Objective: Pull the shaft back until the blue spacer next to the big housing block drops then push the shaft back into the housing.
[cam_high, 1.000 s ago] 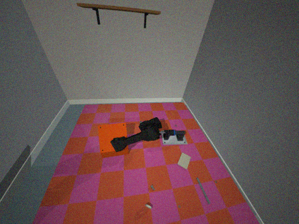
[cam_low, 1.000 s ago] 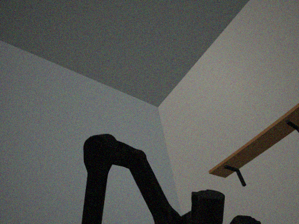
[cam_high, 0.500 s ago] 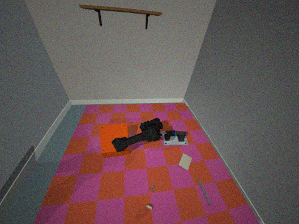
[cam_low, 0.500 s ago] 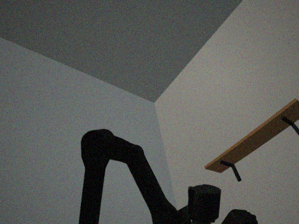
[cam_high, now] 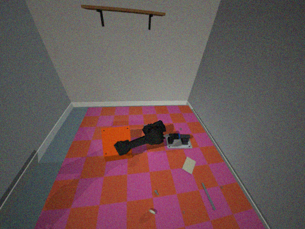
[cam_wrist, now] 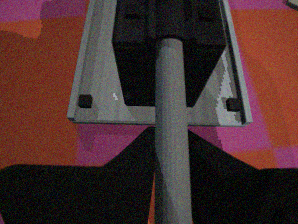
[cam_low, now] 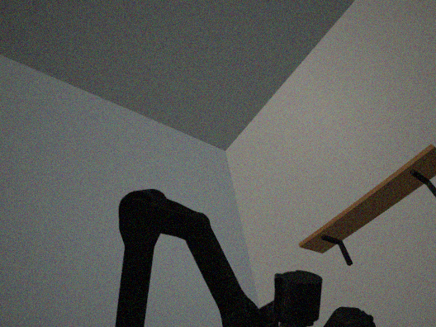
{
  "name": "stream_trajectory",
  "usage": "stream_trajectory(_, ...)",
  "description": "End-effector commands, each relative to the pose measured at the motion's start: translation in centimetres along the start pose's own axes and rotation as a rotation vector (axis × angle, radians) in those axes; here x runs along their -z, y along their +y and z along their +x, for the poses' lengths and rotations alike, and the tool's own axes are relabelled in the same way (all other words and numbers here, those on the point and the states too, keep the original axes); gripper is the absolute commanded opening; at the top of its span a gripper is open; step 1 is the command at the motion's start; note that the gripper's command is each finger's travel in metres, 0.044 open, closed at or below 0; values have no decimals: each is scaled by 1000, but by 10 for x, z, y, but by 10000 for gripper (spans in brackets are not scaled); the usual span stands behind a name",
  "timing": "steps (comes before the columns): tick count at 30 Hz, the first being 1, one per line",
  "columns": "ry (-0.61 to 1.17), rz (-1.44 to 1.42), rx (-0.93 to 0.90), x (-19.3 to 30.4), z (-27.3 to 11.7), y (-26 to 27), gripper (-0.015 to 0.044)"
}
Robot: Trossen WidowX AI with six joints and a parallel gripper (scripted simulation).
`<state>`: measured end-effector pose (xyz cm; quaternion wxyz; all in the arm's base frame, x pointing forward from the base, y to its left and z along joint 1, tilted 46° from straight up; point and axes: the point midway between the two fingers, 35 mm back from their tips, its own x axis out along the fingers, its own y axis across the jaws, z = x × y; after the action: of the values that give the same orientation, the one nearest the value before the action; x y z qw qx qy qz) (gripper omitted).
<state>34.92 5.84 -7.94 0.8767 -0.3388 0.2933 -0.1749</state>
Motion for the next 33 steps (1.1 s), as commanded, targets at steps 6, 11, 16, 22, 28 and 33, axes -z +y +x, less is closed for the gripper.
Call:
stream_trajectory(6,1,2,4,1,-1,0,0)
stream_trajectory(11,1,2,4,2,-2,0,0)
stream_trajectory(16,1,2,4,2,-2,0,0)
stream_trajectory(22,1,2,4,2,-2,0,0)
stream_trajectory(28,1,2,3,3,-3,0,0)
stream_trajectory(33,1,2,3,3,-3,0,0)
